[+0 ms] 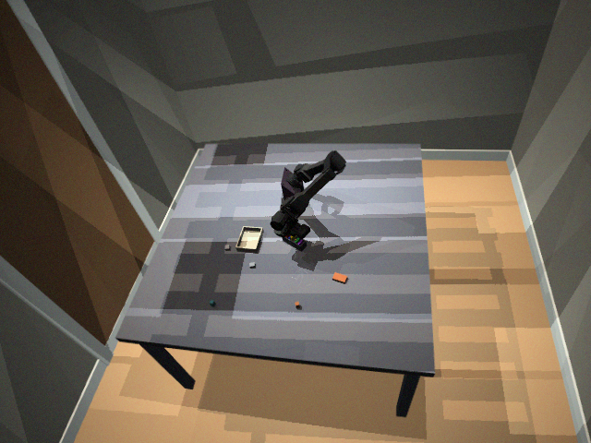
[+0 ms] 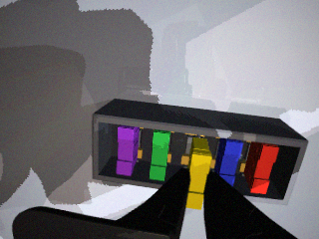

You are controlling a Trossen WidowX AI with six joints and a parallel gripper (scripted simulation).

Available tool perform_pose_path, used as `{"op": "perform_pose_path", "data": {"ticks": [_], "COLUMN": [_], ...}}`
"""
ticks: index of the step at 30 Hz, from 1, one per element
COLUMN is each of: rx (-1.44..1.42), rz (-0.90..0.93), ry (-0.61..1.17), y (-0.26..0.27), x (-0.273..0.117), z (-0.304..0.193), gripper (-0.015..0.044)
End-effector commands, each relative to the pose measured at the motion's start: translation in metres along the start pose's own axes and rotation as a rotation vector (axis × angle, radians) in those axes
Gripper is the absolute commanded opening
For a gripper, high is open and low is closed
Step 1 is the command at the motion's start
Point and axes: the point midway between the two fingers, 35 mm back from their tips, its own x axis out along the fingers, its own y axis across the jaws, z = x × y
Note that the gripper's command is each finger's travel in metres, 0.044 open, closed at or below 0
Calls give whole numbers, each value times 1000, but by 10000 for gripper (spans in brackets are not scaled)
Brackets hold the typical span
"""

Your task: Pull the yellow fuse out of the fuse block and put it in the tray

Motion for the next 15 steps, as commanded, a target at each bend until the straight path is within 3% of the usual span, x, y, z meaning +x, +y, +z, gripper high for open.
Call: {"op": "perform_pose_path", "data": {"ticks": [1,15], "rx": [-7,-6], "rz": [-2,-1], "ry": [-6,-5], "y": [1,1], "x": [-4,-11], "z": [1,0], "gripper": [0,0]}}
